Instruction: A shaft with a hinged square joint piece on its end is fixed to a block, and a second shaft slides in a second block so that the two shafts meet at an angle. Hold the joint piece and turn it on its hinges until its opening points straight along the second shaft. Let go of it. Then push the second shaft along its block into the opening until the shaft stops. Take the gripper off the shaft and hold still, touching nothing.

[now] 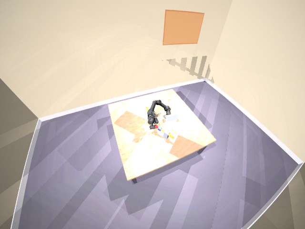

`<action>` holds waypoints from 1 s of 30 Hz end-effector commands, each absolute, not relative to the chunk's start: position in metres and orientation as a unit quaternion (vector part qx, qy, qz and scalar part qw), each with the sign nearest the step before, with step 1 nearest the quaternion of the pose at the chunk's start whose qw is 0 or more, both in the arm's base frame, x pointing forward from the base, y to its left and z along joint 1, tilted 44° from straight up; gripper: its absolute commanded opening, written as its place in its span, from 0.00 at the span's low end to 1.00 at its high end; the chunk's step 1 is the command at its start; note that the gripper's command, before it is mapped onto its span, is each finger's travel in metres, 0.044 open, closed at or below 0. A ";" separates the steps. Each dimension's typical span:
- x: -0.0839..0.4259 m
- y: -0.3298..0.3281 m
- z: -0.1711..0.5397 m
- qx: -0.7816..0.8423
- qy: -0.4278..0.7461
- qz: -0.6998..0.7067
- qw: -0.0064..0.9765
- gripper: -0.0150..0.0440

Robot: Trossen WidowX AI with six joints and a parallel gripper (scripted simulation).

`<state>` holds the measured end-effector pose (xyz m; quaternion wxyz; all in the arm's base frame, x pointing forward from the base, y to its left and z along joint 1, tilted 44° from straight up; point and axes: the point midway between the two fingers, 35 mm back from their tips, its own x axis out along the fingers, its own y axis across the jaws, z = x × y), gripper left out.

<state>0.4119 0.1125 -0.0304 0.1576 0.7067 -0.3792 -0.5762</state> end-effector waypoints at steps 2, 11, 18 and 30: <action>0.409 0.104 -0.038 0.706 -0.379 -0.576 0.161 1.00; 0.397 0.105 -0.045 0.707 -0.380 -0.575 0.158 1.00; 0.374 0.115 -0.049 0.706 -0.380 -0.576 0.158 1.00; 0.343 0.123 -0.054 0.705 -0.378 -0.578 0.161 1.00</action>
